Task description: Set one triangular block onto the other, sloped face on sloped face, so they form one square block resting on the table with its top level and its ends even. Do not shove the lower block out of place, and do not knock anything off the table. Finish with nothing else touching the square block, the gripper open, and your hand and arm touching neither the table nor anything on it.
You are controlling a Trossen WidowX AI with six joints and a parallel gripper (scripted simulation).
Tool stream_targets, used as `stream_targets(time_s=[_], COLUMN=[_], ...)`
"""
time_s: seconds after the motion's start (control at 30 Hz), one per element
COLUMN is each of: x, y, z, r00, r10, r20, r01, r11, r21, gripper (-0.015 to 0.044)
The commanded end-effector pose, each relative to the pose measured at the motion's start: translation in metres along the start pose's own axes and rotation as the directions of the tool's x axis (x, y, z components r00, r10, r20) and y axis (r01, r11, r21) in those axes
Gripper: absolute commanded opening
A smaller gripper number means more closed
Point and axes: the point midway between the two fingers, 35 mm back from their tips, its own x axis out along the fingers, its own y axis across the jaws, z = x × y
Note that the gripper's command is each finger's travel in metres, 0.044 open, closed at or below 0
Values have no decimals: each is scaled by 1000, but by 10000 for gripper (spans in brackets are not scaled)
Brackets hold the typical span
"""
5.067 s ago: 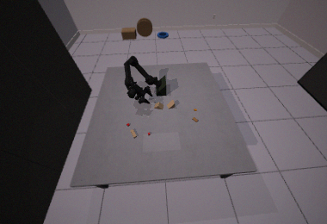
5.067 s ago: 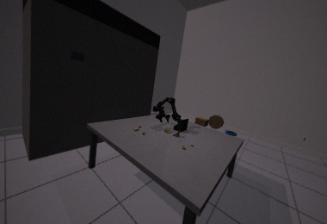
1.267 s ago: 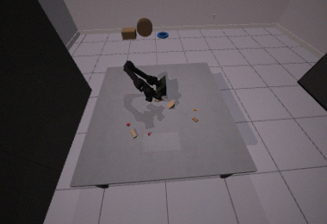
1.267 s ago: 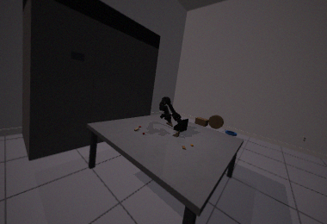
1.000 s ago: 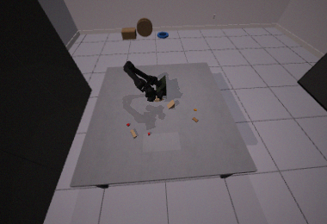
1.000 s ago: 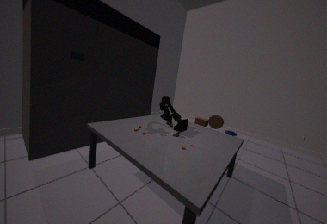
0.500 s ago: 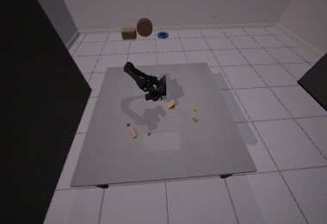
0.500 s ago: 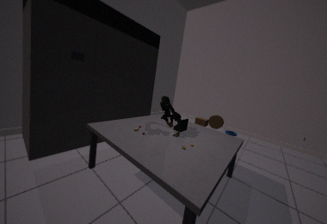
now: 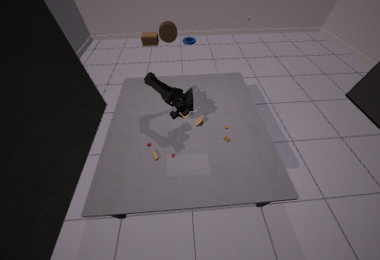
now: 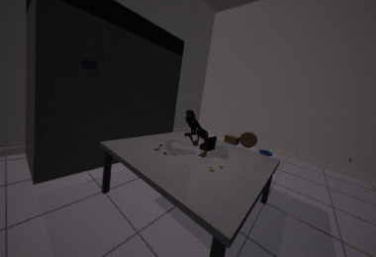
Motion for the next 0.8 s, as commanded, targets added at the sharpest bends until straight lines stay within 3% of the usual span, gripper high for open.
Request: stream_targets(time_s=[0.0, 0.37, 0.77], x=[-2, -4, -7], y=[0, 1, 3], z=[2, 5, 10], r00=[999, 993, 978], r10=[-32, -108, -196], r20=[-13, -50, -79], r01=[30, 70, 56], r11=[989, 868, 601], r21=[-143, -493, -797], gripper=[0, 0, 0])
